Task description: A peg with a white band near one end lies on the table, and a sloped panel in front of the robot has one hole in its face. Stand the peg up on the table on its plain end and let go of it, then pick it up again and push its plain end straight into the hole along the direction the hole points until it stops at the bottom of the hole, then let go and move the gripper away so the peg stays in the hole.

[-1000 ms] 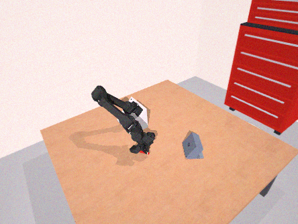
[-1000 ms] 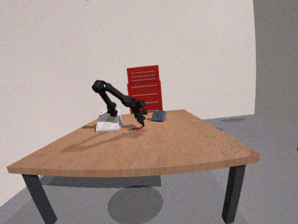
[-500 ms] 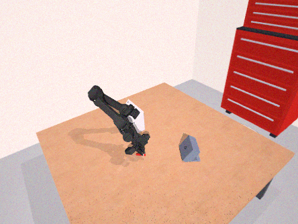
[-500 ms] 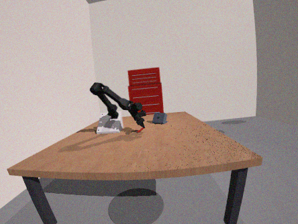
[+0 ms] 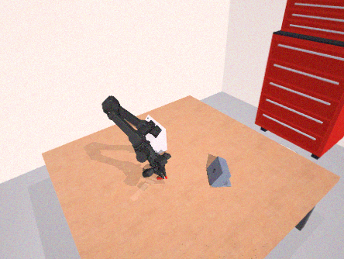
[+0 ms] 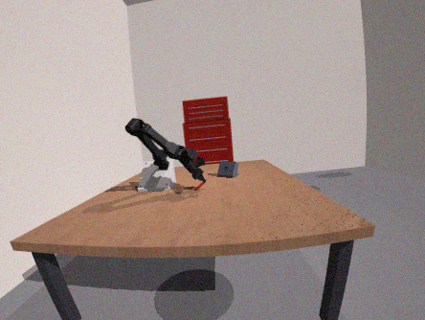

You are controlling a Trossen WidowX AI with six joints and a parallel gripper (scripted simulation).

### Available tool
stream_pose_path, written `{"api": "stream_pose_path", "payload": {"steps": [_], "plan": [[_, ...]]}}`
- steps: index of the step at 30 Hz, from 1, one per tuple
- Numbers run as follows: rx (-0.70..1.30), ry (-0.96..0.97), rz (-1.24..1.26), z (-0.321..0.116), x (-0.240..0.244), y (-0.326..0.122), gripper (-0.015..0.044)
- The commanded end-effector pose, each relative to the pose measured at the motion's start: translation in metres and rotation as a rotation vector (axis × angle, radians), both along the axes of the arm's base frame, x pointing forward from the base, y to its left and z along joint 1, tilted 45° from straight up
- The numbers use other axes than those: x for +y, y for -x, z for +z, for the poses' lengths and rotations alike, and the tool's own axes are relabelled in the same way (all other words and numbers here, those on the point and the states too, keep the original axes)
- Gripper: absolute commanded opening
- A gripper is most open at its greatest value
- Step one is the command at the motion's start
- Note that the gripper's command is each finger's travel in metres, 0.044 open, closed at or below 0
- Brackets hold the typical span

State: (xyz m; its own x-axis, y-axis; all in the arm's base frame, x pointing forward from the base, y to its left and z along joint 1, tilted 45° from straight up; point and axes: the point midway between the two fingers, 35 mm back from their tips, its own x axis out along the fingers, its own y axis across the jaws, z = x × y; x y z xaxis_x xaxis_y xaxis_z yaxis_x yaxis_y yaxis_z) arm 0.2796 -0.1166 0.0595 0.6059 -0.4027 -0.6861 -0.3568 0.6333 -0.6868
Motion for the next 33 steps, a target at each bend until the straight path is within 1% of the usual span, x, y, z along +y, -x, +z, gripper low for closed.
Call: {"api": "stream_pose_path", "payload": {"steps": [1, 33], "plan": [[-0.019, -0.013, 0.030, 0.000, 0.000, 0.003, 0.0049], [-0.193, -0.111, 0.221, 0.008, -0.002, 0.023, 0.0049]]}}
